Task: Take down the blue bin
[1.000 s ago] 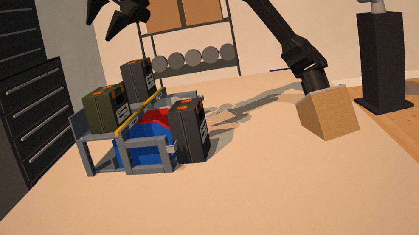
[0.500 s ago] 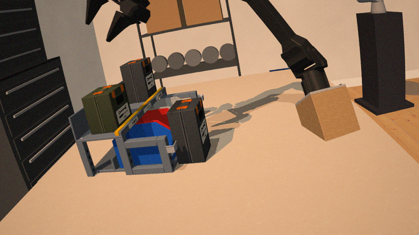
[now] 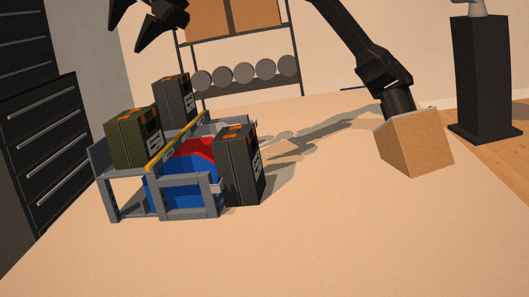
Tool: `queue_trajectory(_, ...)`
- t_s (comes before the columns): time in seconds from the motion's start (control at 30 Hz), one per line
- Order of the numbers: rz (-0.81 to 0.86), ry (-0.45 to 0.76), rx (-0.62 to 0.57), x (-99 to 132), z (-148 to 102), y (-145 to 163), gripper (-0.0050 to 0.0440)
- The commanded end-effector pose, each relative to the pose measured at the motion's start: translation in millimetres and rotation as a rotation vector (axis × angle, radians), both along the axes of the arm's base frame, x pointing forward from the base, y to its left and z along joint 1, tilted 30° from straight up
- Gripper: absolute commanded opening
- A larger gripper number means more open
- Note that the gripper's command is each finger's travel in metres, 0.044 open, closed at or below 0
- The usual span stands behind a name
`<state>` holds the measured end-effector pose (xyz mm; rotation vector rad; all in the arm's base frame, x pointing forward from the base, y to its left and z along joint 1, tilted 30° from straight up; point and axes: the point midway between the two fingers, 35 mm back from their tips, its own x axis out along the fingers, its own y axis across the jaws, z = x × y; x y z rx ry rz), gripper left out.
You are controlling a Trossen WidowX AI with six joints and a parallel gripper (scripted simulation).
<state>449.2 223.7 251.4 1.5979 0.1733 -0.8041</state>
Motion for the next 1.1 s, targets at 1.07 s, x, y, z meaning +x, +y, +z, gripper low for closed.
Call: queue_trajectory(1.07,0.120,-0.008,-0.042,-0.5,29.9,-33.2,0.0440)
